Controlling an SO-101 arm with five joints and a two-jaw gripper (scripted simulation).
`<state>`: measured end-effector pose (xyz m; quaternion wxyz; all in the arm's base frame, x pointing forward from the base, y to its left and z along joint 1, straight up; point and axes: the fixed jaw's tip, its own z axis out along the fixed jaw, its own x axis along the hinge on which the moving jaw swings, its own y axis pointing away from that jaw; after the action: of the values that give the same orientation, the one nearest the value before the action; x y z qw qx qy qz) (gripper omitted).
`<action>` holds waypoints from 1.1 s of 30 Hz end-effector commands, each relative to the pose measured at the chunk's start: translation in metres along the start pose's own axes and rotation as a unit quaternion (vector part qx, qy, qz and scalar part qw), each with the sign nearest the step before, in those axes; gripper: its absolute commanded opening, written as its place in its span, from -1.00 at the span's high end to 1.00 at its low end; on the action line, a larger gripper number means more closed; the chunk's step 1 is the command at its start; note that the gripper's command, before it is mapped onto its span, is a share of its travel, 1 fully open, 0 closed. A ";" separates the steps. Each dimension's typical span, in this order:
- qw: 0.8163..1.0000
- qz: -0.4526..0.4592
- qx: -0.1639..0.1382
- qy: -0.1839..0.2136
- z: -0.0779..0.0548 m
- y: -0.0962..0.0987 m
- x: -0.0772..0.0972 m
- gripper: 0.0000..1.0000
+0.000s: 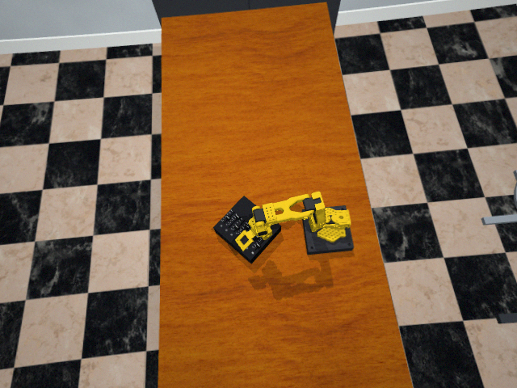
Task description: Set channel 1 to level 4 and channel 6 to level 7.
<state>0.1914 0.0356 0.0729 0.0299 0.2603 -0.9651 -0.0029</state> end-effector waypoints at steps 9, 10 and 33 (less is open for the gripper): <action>0.938 0.348 -0.004 -0.005 0.000 -0.002 0.006 1.00; 0.938 0.348 -0.004 -0.005 0.000 -0.002 0.006 1.00; 0.784 0.620 -0.009 -0.028 0.000 -0.002 0.006 1.00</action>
<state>0.1891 0.0301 0.0737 0.0015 -0.3939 -0.9192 0.0014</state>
